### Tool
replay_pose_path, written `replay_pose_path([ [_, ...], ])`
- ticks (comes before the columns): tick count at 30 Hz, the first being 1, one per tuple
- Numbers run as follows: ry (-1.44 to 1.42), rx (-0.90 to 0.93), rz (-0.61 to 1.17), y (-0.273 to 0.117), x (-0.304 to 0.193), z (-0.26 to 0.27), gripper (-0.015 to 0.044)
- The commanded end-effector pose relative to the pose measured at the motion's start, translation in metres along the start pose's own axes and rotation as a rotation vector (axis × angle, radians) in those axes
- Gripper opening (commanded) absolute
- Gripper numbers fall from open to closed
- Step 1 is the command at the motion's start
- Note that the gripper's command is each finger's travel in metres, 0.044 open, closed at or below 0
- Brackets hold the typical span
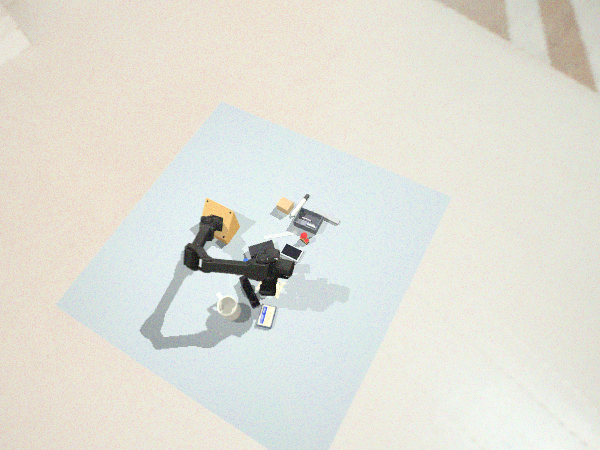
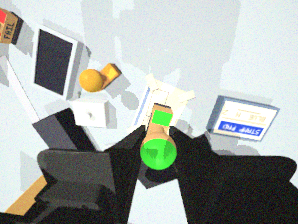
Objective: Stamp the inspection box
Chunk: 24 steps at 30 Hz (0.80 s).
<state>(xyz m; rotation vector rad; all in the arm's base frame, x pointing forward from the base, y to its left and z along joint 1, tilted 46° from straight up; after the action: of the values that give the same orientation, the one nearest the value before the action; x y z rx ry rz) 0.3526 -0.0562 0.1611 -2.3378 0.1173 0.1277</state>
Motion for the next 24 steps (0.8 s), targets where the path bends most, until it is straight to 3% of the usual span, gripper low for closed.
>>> replay_pose_path([
  [1,-0.006,-0.005,-0.001,0.002,0.000,0.001,0.0000],
  [24,-0.004,-0.005,-0.002,0.018,0.001,0.001,0.0000],
])
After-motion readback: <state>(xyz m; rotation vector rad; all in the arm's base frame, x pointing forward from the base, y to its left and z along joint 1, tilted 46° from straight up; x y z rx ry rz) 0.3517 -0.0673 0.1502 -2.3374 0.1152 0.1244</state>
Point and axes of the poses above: the point midway between the two fingers, 35 mm back from their tips, its own y axis out along the fingers, its own z axis across the jaws, x = y × z, the point moved 8 cm from there along -y, back along the fingers, and after that the axes turned 14 degrees about y, right-handed, at the moved point
